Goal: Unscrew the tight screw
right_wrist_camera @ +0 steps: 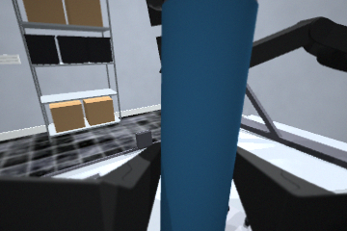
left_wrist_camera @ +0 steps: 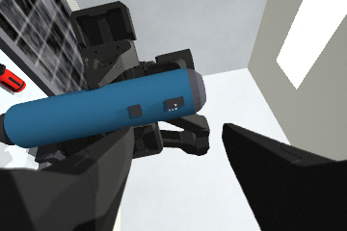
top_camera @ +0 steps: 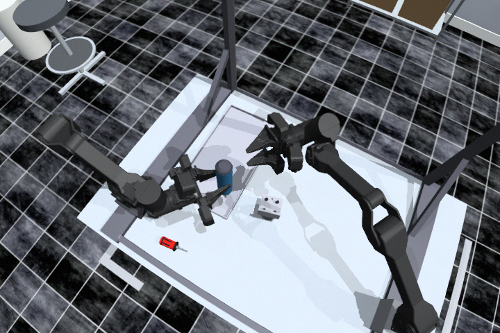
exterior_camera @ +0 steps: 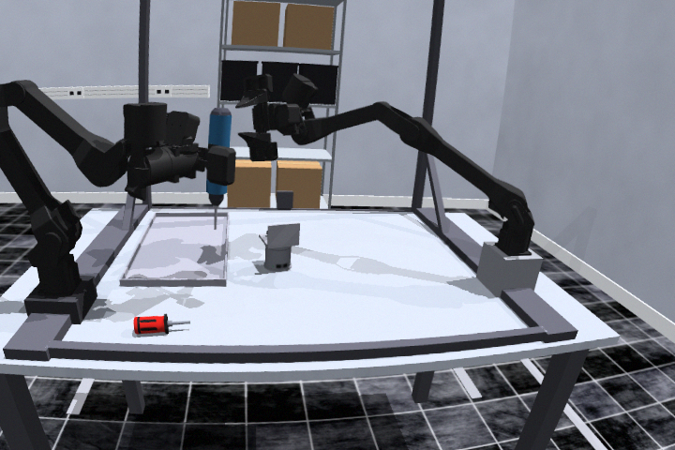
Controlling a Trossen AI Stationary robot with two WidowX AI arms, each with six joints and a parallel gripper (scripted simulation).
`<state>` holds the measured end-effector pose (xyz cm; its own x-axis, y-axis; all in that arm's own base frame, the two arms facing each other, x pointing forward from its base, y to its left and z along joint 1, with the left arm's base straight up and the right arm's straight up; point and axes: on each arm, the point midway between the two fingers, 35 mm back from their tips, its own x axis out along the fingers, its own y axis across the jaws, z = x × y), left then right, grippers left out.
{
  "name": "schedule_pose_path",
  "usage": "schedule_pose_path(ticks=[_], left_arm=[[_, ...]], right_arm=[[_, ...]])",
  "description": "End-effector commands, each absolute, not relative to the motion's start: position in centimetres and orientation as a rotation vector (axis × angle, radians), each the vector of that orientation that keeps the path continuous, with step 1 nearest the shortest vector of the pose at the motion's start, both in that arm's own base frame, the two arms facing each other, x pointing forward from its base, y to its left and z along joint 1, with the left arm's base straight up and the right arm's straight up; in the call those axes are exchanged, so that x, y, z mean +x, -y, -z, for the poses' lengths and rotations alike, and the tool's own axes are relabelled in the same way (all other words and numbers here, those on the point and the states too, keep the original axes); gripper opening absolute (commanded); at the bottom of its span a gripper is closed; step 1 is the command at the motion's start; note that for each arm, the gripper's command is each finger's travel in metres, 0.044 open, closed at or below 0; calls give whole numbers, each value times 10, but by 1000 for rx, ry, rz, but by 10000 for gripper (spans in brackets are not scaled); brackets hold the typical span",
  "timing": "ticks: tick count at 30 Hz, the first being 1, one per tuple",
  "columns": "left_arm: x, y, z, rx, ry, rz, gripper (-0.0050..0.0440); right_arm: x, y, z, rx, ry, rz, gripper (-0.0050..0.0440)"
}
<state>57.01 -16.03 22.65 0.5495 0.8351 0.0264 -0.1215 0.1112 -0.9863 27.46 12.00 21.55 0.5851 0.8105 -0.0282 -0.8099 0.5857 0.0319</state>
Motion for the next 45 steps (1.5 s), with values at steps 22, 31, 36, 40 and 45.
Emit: schedule_pose_path(ticks=[22, 31, 36, 40, 45], left_arm=[[570, 165, -229, -703, 402, -924, 250], [572, 165, -226, -542, 312, -950, 250], [572, 167, -223, -445, 258, -958, 250], [572, 167, -222, -389, 227, -963, 250], [573, 167, -221, -304, 179, -972, 250]], right_arm=[[275, -121, -234, -11, 14, -950, 165], [275, -121, -234, -11, 14, -950, 165], [275, -121, -234, -11, 14, -950, 165], [275, -121, -234, -11, 14, -950, 165], [275, -121, -234, -11, 14, -950, 165]])
